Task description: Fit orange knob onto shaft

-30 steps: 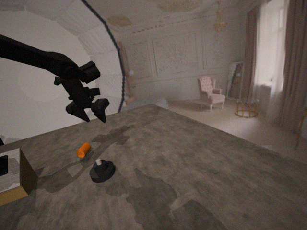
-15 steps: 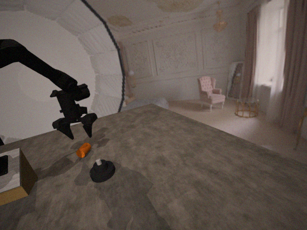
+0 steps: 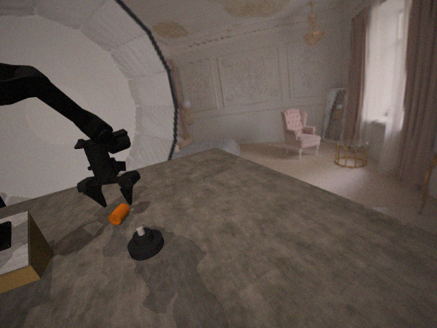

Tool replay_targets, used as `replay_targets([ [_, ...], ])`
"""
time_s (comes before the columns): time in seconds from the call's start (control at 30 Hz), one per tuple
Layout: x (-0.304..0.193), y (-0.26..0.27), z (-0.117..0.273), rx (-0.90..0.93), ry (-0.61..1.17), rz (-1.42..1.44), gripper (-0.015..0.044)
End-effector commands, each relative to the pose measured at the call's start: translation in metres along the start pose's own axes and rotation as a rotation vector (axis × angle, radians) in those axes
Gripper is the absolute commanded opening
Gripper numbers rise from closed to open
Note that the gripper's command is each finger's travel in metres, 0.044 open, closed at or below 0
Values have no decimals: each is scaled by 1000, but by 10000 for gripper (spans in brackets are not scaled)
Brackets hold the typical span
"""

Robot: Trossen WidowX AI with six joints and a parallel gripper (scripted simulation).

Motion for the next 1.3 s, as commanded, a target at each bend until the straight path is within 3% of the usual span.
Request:
replay_targets([
  [0.0,-3,2,-10,-1,13,9,440],
  [0.63,-5,2,-39,-2,15,9,440],
  [0.9,-5,2,-39,-2,15,9,240],
  [1.27,-5,2,-39,-2,15,9,227],
])
Point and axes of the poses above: the point midway between the two fingers, 35 mm back from their tips, its own z axis back along the fingers, its own y axis across the jaws, x = y × z, the point moved 4 cm from there along z, back along the fingers, and after that the axes turned 11 degrees about -z, right-handed, at the moved point
